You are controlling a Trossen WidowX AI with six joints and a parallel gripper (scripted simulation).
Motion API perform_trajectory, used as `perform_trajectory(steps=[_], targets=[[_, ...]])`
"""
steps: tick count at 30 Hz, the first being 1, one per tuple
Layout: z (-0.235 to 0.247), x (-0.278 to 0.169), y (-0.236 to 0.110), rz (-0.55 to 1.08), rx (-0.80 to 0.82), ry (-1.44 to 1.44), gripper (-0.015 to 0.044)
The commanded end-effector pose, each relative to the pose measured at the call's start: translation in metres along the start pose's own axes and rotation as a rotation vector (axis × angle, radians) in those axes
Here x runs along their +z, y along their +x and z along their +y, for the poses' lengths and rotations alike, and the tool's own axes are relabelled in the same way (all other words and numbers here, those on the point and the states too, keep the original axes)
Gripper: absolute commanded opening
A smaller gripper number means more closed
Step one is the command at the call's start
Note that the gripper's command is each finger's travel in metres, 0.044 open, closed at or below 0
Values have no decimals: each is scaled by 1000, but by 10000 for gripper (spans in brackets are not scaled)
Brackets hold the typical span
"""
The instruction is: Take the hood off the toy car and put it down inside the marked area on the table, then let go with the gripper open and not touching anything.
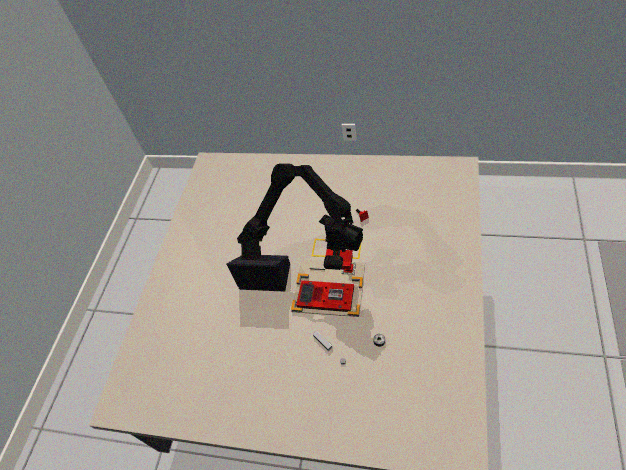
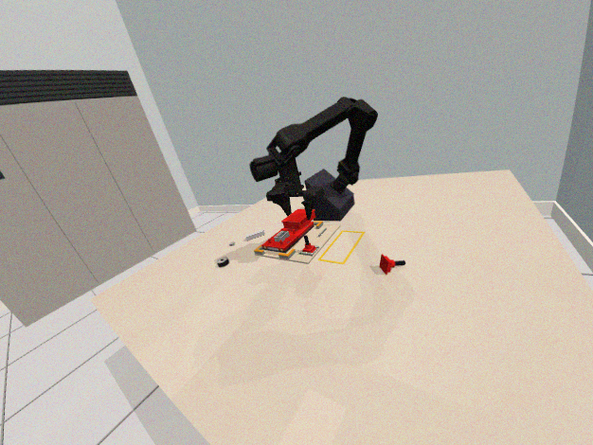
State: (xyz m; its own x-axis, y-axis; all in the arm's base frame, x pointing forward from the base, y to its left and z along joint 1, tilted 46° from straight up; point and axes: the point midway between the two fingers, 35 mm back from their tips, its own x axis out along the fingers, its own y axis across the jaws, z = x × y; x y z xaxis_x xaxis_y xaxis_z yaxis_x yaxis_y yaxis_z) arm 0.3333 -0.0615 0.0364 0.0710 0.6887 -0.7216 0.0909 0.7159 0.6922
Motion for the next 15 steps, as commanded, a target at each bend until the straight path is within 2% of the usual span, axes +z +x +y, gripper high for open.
perform_trajectory(steps=[1, 15], targets=[[19, -2, -2, -5, 5, 4, 0], [73, -16, -4, -6, 15, 3, 0]])
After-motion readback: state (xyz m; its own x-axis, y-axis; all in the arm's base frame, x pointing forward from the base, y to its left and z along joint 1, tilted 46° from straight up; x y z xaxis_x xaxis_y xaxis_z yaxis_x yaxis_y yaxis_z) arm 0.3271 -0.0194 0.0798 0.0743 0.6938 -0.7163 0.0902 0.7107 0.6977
